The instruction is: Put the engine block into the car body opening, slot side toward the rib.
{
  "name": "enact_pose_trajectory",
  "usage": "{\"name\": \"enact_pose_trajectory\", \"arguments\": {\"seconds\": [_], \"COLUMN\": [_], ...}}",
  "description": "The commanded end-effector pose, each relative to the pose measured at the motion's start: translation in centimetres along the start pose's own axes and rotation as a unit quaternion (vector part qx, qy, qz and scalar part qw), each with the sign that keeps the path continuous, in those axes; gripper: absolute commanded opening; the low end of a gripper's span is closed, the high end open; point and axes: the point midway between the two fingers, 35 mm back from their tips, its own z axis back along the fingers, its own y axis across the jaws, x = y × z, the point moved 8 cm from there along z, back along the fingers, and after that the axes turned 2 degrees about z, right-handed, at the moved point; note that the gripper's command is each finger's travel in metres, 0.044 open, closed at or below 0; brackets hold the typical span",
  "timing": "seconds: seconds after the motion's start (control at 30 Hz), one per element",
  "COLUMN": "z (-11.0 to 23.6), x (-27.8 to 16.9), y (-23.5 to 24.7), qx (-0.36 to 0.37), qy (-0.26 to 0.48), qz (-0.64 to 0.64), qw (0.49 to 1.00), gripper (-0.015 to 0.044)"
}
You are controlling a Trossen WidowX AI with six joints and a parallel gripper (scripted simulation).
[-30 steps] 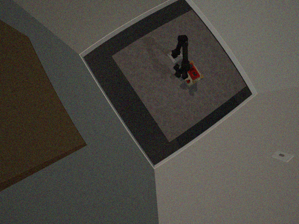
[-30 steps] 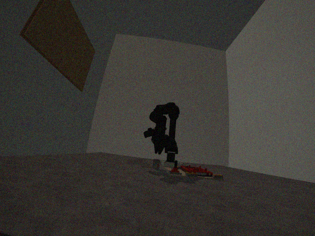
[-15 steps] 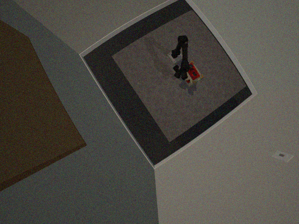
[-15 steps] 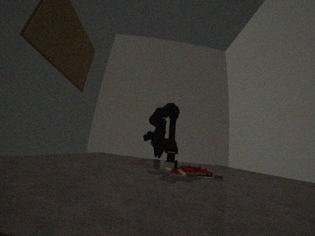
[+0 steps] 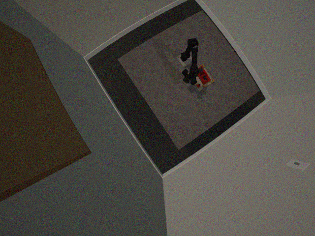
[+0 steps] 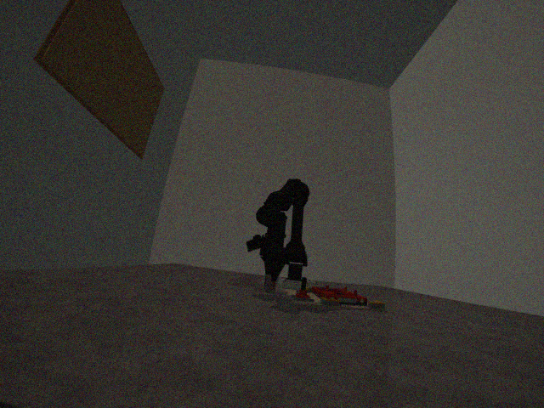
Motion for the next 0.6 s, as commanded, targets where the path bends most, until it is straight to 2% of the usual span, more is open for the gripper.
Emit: {"name": "enact_pose_trajectory", "arguments": {"seconds": [0.0,0.4,0.57], "z": [-0.8,-2.4,-2.4], "x": [0.0,-0.1,-0.1], "y": [0.0,-0.1,-0.1], "qx": [-0.002,-0.002,-0.002], "qy": [0.003,0.003,0.003], "qz": [0.001,0.001,0.001], "qw": [1.000,1.000,1.000], "gripper": [0.0440,0.0440,0.0309]}}
